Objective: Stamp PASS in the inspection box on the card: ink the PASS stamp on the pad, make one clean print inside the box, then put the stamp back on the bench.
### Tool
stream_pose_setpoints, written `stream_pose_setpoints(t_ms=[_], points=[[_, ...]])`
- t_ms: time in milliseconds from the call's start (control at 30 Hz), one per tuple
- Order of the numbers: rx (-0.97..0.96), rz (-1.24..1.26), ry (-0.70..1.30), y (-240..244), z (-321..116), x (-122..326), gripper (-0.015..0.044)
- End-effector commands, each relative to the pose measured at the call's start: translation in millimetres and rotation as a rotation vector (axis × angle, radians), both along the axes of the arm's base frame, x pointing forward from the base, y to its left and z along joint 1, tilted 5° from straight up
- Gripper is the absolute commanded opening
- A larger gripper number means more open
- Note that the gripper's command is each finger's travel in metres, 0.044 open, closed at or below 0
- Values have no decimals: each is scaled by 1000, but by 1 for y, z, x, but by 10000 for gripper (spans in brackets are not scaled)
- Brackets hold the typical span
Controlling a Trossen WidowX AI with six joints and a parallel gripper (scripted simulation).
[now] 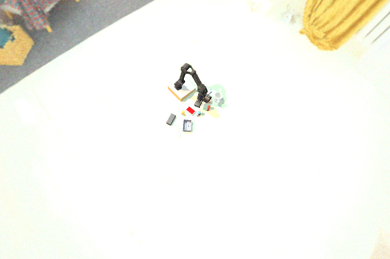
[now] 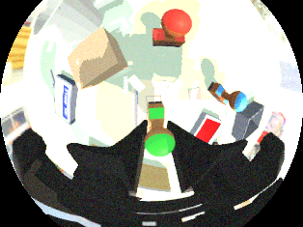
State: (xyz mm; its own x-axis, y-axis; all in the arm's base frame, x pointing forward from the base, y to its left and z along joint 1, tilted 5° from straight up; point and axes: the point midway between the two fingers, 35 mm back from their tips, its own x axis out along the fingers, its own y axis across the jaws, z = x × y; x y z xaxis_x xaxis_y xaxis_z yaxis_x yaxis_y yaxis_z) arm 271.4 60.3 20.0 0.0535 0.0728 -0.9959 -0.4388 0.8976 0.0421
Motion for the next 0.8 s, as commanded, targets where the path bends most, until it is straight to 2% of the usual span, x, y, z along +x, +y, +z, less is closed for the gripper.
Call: stream_pose_setpoints(t_ms=[0,767], points=[[-1,-4,0,0,-3,0,0],[-1,-4,-1,1,-17,-2,0]])
